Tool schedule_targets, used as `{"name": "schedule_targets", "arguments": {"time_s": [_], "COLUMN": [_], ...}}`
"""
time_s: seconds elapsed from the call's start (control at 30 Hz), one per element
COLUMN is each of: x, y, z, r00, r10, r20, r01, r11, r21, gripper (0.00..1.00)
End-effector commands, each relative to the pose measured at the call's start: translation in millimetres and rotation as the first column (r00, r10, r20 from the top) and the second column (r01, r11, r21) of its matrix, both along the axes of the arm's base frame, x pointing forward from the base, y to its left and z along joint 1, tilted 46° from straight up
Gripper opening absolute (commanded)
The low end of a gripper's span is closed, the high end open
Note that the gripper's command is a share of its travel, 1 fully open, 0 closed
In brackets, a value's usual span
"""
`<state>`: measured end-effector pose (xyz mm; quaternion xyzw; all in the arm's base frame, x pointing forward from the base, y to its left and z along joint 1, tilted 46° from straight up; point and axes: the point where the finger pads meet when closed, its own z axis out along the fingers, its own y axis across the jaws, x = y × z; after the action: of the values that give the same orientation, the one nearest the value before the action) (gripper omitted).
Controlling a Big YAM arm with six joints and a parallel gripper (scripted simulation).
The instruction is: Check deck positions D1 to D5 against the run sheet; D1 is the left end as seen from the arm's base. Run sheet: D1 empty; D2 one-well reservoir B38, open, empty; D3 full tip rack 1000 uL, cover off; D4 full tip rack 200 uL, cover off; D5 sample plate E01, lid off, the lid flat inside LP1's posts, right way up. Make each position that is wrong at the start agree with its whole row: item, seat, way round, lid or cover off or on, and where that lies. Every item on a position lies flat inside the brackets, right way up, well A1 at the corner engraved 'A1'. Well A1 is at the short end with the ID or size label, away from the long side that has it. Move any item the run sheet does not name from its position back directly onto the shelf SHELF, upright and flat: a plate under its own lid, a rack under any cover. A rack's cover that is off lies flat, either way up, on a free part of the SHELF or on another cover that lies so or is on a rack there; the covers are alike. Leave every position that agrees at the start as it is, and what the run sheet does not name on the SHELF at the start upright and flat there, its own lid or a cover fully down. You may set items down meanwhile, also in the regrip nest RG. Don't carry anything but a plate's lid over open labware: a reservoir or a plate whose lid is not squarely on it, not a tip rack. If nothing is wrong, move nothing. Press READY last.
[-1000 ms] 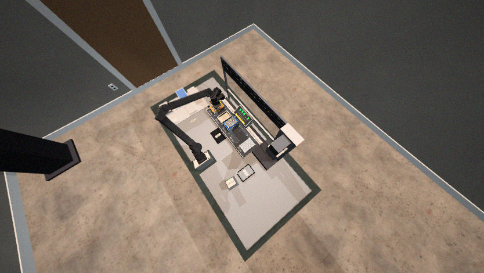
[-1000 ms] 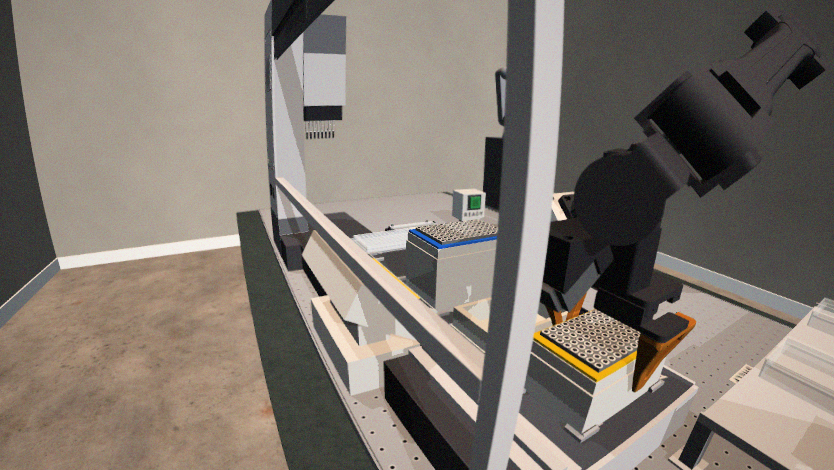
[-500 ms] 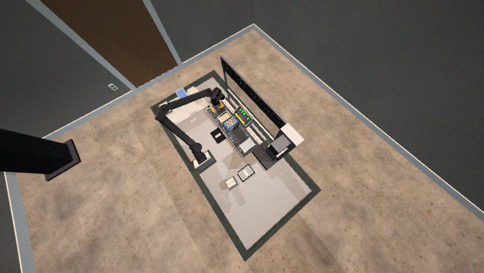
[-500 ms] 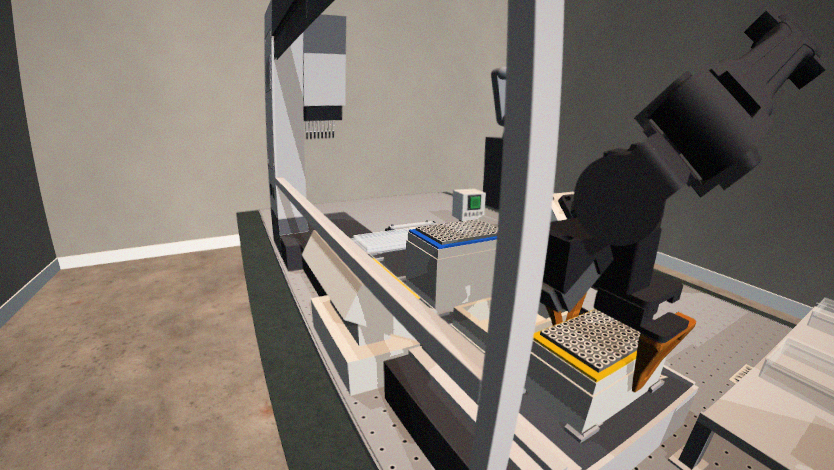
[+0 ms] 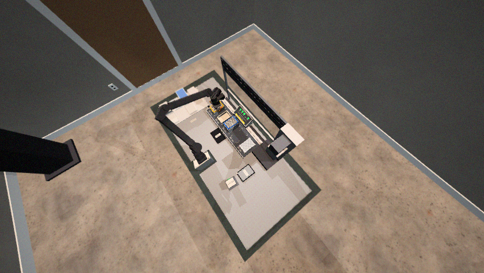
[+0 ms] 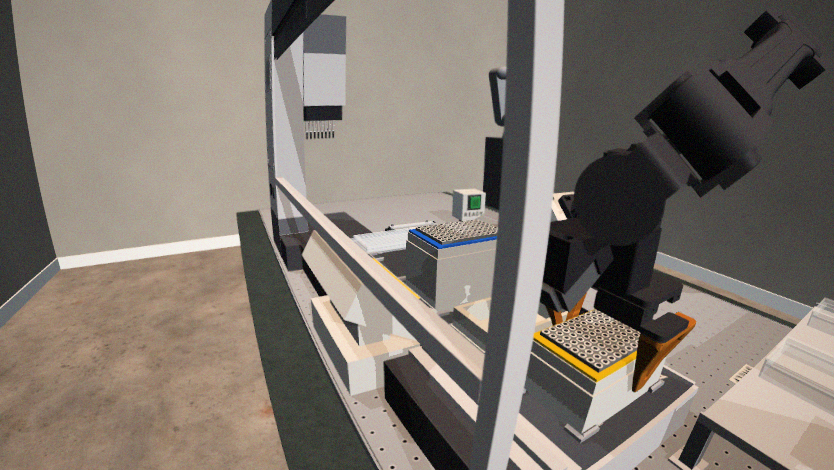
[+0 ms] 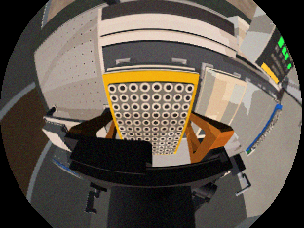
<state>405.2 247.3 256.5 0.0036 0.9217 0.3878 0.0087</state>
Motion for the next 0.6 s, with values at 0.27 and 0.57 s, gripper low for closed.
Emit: {"name": "schedule_targets", "arguments": {"time_s": [0.27, 0.57], "x": [16.4, 16.4], "y": [-3.0, -3.1], "z": [9.6, 9.6], "r00": [0.999, 0.999], "r10": [-0.022, -0.022], "r20": [0.033, 0.033], "r01": [0.022, 0.022], "r11": [1.000, 1.000], "r21": [0.011, 0.011], "gripper": [0.00, 0.00]}}
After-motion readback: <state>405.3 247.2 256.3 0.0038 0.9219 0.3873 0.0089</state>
